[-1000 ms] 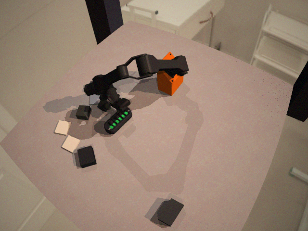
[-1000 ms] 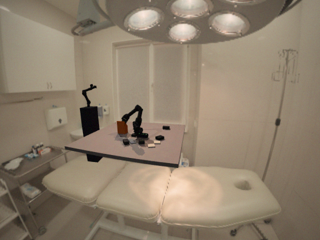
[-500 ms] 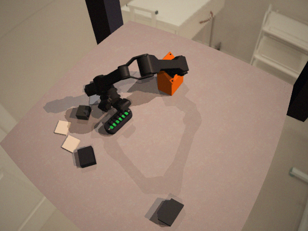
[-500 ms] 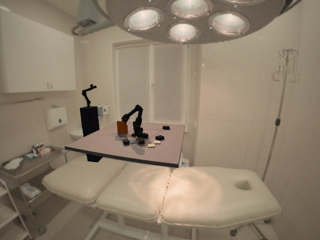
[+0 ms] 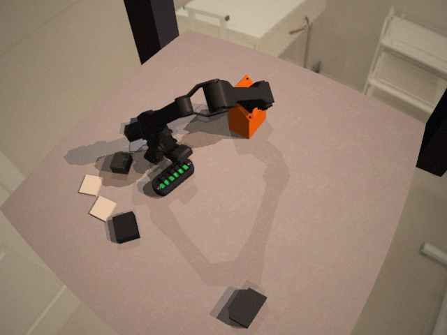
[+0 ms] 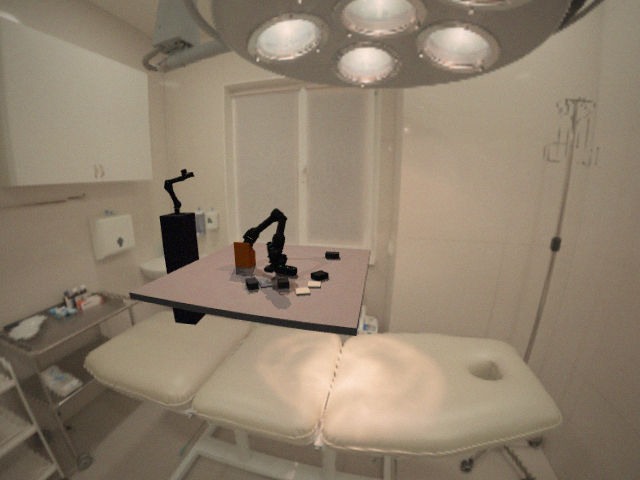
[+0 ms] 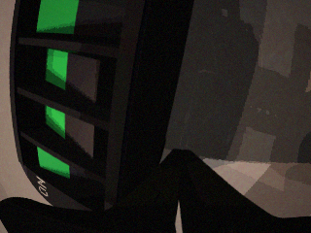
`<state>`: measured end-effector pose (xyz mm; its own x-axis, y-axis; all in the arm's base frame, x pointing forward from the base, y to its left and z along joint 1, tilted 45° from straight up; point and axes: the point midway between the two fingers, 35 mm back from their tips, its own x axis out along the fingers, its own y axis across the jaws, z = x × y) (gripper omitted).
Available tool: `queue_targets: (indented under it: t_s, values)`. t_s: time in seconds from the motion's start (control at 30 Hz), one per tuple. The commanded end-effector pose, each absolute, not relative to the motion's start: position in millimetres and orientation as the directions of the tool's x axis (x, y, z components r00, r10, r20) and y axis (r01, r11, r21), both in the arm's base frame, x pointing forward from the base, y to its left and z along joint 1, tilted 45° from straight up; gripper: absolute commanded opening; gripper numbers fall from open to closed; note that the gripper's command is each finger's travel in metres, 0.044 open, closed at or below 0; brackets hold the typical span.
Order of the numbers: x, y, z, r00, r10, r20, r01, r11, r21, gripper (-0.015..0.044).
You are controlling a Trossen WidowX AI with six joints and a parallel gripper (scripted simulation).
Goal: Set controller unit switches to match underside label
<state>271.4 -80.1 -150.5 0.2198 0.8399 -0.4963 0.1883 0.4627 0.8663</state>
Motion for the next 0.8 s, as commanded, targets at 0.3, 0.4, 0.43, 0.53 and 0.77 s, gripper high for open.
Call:
queue_targets:
  t_s: [0.3,0.4,0.43,0.53,0.77]
  values:
    - [278.6,-69.0,-141.3,0.217,0.847,-0.485,0.183,0.453,0.873,0.0000]
    - [279.8,-68.0,-140.2,0.217,0.847,-0.485,0.183,0.452,0.873,0.0000]
    - [280.0,-67.8,-139.9,0.217,0.847,-0.485,0.183,0.452,0.873,0.0000]
    - [281.3,-66.9,-138.8,0.217,0.847,-0.484,0.183,0.452,0.873,0.0000]
    - [283.8,-64.7,-136.2,0.217,0.848,-0.484,0.182,0.452,0.873,0.0000]
